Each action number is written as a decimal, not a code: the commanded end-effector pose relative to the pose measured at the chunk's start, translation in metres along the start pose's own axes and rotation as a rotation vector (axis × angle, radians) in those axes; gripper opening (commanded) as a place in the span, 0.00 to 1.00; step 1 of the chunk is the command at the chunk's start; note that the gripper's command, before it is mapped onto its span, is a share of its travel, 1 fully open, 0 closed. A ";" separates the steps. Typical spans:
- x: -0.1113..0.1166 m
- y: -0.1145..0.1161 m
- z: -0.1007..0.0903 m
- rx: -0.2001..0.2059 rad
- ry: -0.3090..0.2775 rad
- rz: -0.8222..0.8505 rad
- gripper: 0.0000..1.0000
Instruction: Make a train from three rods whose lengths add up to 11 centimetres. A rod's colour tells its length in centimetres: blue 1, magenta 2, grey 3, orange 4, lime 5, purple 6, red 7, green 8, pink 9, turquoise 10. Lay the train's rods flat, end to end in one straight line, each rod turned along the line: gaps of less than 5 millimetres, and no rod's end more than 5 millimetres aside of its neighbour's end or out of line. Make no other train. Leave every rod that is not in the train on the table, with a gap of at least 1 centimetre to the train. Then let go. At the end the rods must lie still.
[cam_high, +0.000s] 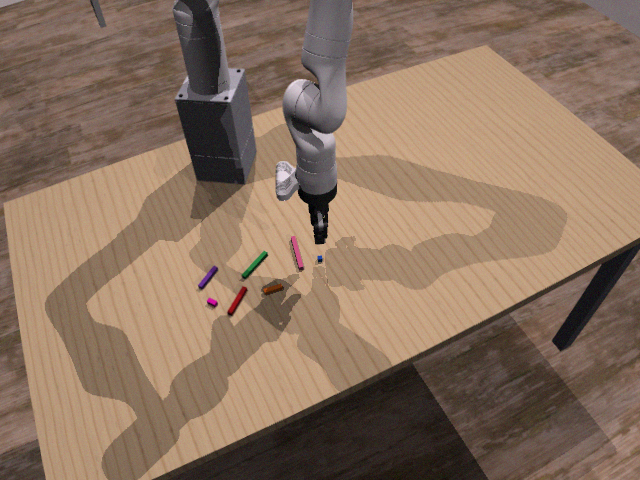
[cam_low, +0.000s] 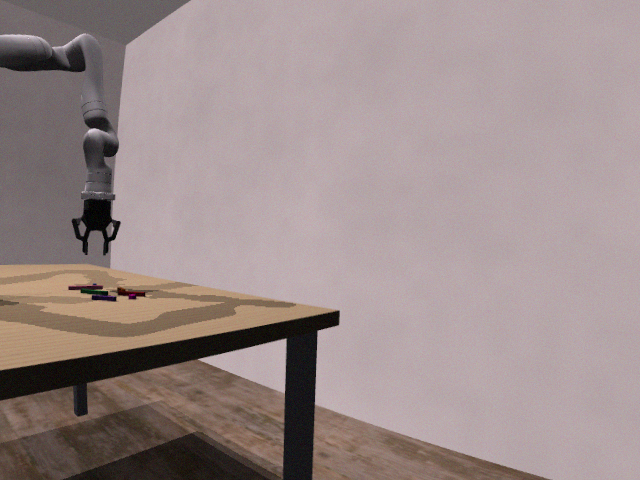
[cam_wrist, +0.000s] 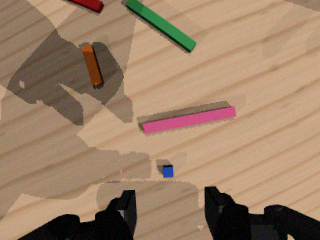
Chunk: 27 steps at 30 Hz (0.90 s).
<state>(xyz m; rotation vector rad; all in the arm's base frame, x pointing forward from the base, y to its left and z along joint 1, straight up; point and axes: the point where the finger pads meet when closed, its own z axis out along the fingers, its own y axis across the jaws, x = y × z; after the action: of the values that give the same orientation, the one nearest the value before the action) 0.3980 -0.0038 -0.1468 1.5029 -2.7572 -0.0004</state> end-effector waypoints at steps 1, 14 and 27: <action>0.000 -0.001 -0.001 0.001 -0.001 0.000 1.00; 0.037 -0.030 0.008 0.001 -0.002 -0.099 1.00; 0.108 -0.069 0.021 0.001 -0.001 -0.257 1.00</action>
<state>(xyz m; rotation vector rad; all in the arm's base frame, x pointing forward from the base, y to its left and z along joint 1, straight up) 0.4022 -0.1229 -0.1655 1.8723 -2.5265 0.0060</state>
